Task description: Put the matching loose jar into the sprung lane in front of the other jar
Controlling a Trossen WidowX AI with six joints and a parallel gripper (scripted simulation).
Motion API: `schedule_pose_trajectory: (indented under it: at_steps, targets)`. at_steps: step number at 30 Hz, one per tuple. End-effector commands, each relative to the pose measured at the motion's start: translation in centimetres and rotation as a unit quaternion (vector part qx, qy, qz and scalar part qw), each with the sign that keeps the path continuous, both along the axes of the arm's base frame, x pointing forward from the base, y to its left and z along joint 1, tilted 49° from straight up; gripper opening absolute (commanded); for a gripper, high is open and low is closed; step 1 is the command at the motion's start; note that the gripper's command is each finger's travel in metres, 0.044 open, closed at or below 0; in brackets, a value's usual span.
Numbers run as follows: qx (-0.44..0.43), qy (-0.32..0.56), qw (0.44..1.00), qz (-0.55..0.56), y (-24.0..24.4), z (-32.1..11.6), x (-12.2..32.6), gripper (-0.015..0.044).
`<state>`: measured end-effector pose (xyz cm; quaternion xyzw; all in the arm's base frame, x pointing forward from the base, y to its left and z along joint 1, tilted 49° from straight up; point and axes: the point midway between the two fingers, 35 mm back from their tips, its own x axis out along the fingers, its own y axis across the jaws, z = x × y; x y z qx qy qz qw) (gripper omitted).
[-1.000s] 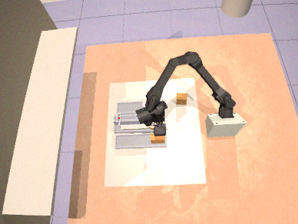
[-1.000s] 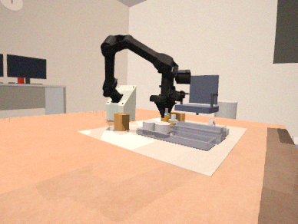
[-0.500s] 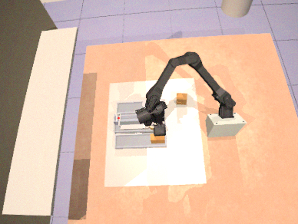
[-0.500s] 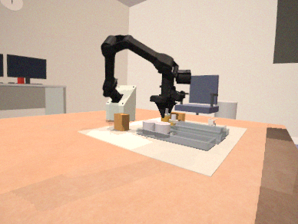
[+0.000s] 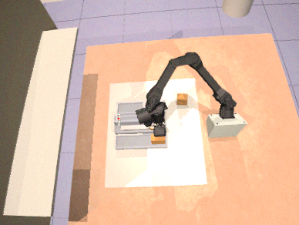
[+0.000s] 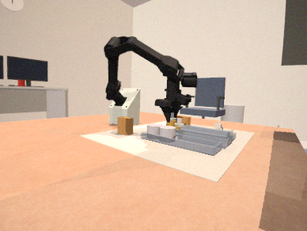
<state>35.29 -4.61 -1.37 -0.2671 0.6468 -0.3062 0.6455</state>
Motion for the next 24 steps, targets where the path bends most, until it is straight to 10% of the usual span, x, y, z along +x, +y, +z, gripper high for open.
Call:
schedule_pose_trajectory:
  at_steps: [1, 24]
  targets:
    - [-0.005, -0.009, 1.0, 0.002, -0.24, -0.01, 0.39, 0.0]
    - [-0.005, -0.009, 1.0, 0.002, -0.84, -0.54, 0.3, 0.0]
